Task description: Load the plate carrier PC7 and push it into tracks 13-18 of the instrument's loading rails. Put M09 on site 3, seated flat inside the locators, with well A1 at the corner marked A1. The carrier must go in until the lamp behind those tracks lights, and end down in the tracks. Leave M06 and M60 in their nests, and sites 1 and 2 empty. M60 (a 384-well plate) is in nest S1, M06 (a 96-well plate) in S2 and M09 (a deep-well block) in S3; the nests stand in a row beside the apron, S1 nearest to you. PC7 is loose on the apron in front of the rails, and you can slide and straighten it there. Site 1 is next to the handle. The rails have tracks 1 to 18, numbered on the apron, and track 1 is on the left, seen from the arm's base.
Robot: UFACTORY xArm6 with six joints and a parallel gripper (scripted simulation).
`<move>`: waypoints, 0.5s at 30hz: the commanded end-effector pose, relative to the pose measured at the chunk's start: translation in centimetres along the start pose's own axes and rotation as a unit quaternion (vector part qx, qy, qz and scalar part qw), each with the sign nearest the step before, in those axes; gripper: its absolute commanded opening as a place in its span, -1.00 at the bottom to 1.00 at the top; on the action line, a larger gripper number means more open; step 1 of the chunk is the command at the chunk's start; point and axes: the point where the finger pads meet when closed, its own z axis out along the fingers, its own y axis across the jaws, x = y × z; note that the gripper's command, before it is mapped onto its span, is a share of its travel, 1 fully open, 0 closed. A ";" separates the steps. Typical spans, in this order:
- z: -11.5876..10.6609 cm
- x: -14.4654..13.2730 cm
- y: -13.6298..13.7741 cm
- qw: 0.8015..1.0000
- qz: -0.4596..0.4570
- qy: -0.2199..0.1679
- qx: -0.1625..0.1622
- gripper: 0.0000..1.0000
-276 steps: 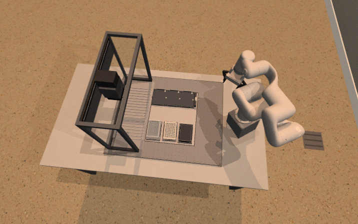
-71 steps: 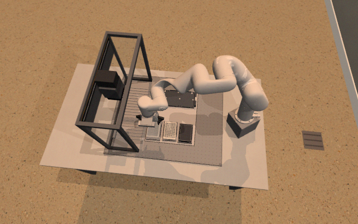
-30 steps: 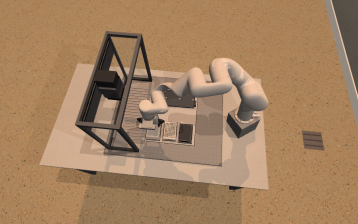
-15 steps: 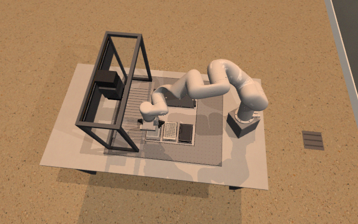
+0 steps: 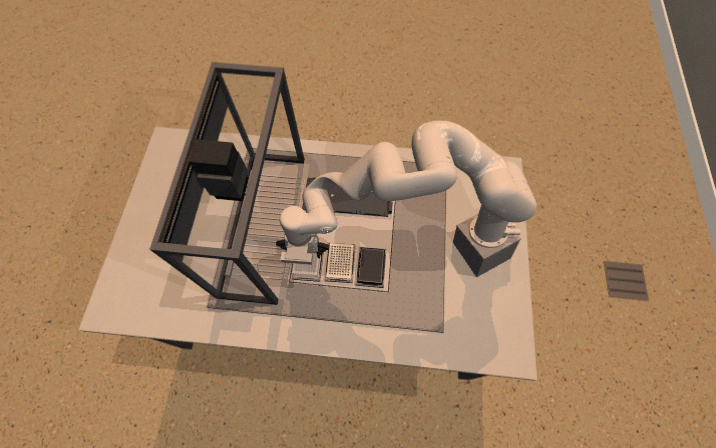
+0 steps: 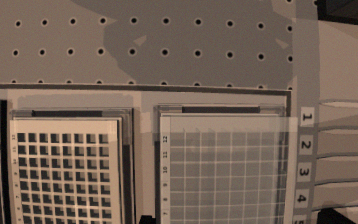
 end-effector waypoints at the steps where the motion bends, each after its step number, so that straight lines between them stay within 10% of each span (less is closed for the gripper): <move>1: -0.2 0.0 0.2 1.000 0.000 0.001 -0.002 1.00; 15: 0.3 0.0 0.2 1.000 0.000 0.001 -0.002 1.00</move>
